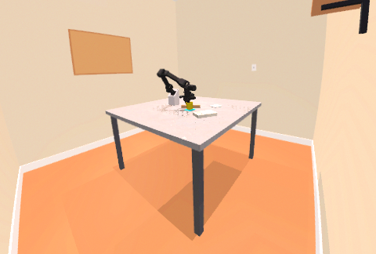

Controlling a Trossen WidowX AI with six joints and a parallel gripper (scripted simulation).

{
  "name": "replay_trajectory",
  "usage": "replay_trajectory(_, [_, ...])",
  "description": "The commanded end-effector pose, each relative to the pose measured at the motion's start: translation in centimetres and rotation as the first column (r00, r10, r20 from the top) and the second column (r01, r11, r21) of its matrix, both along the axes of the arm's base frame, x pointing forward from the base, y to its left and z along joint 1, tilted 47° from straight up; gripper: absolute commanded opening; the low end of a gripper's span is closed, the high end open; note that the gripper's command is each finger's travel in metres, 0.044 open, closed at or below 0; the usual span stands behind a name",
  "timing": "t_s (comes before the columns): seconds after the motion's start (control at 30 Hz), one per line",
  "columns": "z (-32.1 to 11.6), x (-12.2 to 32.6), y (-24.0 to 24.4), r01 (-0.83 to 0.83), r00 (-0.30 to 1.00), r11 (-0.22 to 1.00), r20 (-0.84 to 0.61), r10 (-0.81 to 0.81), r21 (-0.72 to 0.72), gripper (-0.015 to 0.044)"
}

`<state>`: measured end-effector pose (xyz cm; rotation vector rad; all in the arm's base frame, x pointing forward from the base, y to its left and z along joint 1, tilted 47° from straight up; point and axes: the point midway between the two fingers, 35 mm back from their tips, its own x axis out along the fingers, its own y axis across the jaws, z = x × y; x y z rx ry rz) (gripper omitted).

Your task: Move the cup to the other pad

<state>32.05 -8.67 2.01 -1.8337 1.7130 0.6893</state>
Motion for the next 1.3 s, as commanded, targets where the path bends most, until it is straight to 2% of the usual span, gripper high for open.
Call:
replay_trajectory(0.0, [0.0, 0.0, 0.0, 0.000, 1.000, 1.000, 0.001, 0.000, 0.000, 0.0000])
replay_trajectory(0.2, [0.0, 0.0, 0.0, 0.000, 1.000, 1.000, 0.001, 0.000, 0.000, 0.0000])
replay_trajectory(0.4, [0.0, 0.0, 0.0, 0.000, 1.000, 1.000, 0.001, 0.000, 0.000, 0.0147])
replay_trajectory(1.27, [1.8, 0.0, 2.1, 0.000, 1.000, 1.000, -0.002, 0.000, 0.001, 0.0147])
